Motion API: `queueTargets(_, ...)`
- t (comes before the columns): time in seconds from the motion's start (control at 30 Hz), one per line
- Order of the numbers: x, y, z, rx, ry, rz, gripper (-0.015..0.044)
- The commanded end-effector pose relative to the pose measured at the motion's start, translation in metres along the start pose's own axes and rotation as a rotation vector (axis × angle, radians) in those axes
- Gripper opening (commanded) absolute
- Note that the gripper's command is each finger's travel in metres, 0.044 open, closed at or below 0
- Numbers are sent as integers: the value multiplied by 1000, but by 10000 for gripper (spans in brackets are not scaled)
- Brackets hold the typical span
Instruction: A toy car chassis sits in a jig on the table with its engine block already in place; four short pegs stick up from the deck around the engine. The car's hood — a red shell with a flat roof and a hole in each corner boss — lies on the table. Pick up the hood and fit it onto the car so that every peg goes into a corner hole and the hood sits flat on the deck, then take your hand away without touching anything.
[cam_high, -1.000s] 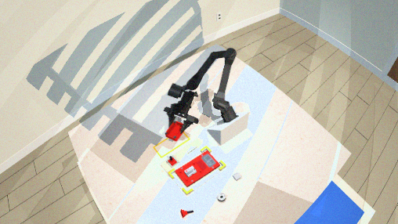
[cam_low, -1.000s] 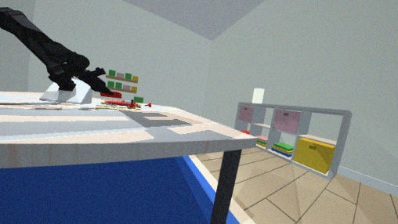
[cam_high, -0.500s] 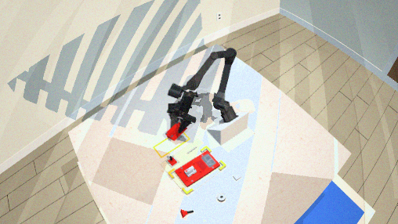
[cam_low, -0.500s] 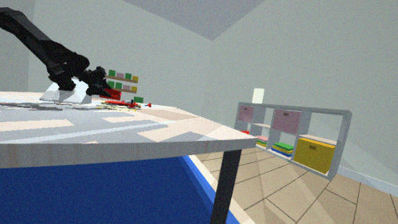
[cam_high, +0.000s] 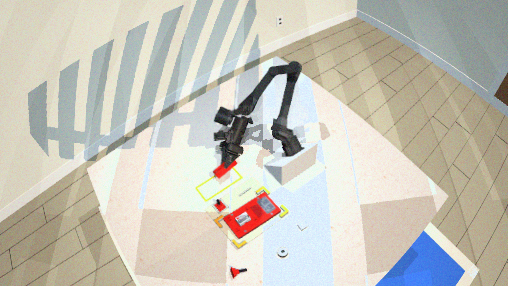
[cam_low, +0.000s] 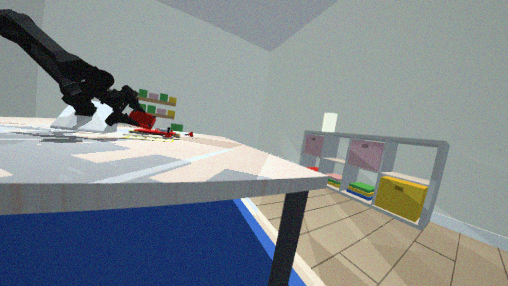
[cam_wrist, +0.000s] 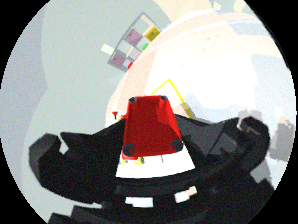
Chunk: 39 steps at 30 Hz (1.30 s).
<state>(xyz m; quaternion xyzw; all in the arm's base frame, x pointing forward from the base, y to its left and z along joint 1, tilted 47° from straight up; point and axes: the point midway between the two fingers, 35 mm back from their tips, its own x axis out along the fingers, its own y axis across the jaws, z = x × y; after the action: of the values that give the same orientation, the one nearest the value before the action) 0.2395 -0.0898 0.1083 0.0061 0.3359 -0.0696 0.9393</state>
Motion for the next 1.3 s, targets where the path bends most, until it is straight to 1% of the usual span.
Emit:
queueTargets(0.0, 0, 0, 1, 122, -4, -1, 0)
queueTargets(0.77, 0, 0, 1, 771, -5, 0, 0)
queueTargets(0.93, 0, 0, 0, 844, -5, 0, 0)
queueTargets(1.27, 1, -4, -2, 1153, -4, 0, 0)
